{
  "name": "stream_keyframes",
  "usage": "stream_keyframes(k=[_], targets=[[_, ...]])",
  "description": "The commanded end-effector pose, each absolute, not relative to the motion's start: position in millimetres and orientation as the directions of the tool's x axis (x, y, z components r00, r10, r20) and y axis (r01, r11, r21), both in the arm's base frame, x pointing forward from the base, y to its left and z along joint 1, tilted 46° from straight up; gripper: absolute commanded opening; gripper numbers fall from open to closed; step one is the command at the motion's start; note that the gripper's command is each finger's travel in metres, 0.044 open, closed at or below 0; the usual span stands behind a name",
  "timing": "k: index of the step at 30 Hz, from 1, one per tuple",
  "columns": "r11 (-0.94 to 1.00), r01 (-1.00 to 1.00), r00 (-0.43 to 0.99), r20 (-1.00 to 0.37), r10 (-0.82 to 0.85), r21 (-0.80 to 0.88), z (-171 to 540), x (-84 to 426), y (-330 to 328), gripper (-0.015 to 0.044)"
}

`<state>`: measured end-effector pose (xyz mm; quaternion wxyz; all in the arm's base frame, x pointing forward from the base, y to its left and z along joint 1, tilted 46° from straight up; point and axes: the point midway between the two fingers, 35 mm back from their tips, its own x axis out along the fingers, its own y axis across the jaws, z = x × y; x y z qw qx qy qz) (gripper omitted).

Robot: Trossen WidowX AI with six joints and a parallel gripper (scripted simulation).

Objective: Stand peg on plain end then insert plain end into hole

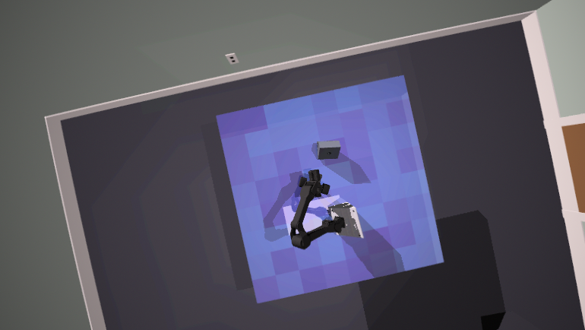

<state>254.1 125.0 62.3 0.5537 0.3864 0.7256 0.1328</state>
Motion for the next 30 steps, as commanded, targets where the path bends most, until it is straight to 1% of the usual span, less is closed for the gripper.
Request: stream_keyframes(k=[1,3,15,16,23,30], targets=[[0.663,0.423,-0.096,-0.697,0.711,0.618,57.0,250.2,128.8,0.0440],[0.663,0.423,-0.096,-0.697,0.711,0.618,56.4,250.0,129.5,0.0440],[0.663,0.423,-0.096,-0.697,0.711,0.618,56.4,250.0,129.5,0.0125],[0.663,0.423,-0.096,-0.697,0.711,0.618,56.4,250.0,129.5,0.0110],[0.663,0.423,-0.096,-0.697,0.711,0.618,56.4,250.0,129.5,0.0110],[0.663,0.423,-0.096,-0.697,0.711,0.618,56.4,250.0,129.5,0.0063]])
